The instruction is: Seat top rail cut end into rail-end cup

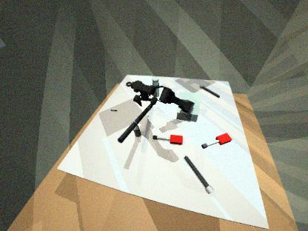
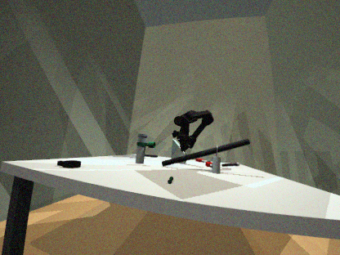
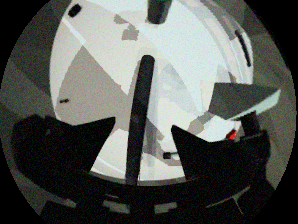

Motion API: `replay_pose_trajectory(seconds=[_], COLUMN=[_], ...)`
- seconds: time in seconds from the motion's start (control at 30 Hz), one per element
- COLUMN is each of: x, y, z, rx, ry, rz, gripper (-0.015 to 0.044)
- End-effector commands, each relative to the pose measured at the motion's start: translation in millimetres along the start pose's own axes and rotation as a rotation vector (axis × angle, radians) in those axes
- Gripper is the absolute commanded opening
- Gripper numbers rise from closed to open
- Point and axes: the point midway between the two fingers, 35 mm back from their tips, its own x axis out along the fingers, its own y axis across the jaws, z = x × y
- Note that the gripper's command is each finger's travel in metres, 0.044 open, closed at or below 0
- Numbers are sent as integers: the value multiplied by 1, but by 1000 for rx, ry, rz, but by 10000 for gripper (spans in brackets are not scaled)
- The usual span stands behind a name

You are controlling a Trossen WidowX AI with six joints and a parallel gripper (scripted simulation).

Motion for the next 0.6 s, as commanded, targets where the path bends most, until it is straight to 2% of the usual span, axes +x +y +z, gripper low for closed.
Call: replay_pose_trajectory(seconds=[0.0, 0.57], x=[9, 34], y=[0, 1], z=[0, 1], rx=[4, 3], ry=[4, 3], rz=[4, 4], gripper=[440, 440])
